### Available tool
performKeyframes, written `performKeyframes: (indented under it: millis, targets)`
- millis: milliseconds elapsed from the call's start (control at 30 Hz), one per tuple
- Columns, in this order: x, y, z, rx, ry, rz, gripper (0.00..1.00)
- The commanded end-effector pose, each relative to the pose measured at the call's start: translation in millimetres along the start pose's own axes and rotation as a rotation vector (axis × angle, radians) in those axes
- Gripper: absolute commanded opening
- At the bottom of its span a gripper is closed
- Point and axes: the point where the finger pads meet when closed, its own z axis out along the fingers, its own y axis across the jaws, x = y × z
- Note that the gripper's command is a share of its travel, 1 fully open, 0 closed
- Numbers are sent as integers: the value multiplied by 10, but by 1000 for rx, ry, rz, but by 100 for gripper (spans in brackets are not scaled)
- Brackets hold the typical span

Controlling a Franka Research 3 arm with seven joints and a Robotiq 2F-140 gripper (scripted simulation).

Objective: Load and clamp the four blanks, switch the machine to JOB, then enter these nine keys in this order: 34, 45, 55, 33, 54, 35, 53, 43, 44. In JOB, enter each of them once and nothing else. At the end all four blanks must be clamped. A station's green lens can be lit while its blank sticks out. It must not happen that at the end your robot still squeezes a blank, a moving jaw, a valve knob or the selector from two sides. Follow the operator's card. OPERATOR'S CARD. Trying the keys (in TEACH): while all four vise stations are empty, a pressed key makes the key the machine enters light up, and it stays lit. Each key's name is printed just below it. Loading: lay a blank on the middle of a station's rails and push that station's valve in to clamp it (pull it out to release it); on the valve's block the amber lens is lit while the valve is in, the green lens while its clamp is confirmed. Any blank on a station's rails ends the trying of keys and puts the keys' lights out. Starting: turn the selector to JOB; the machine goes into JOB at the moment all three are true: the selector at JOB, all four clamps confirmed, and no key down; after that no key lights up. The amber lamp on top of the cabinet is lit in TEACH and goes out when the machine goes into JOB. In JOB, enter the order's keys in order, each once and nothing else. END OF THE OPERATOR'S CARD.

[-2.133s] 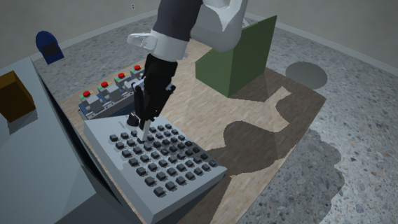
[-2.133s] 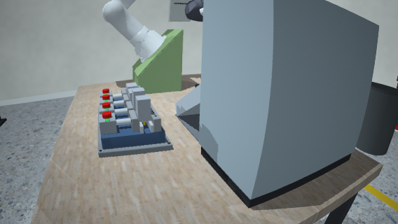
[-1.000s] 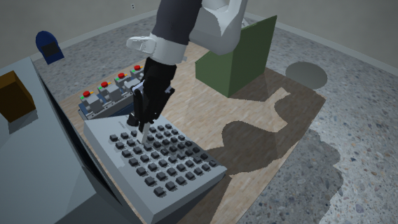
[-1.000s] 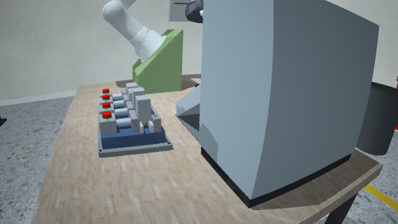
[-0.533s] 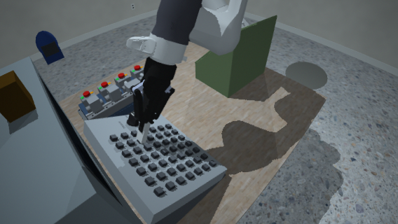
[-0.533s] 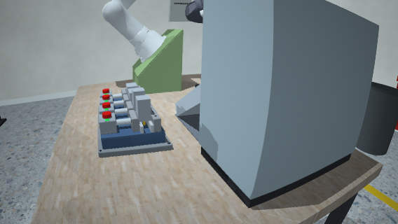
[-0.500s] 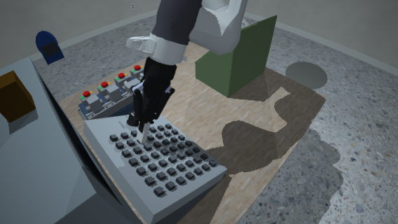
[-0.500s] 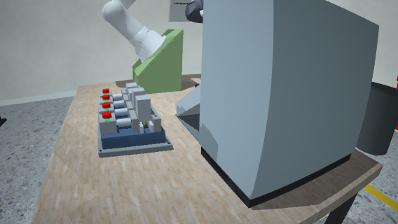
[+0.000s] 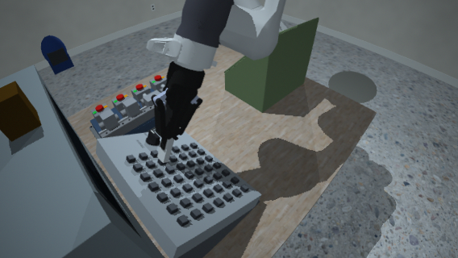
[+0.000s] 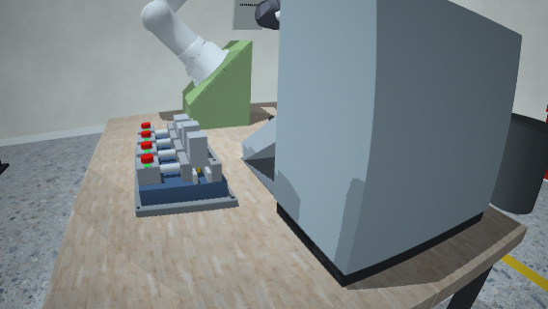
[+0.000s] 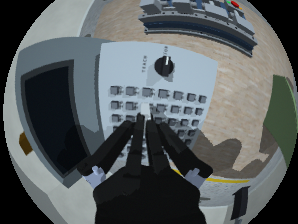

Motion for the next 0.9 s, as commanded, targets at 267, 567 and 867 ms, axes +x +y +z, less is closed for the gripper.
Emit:
performKeyframes:
  millis: [267, 567, 867]
  targets:
    - [10, 6, -188, -2, 3, -5, 0]
    - [10, 5, -258, -2, 3, -5, 0]
    - [-80, 96, -266, -2, 3, -5, 0]
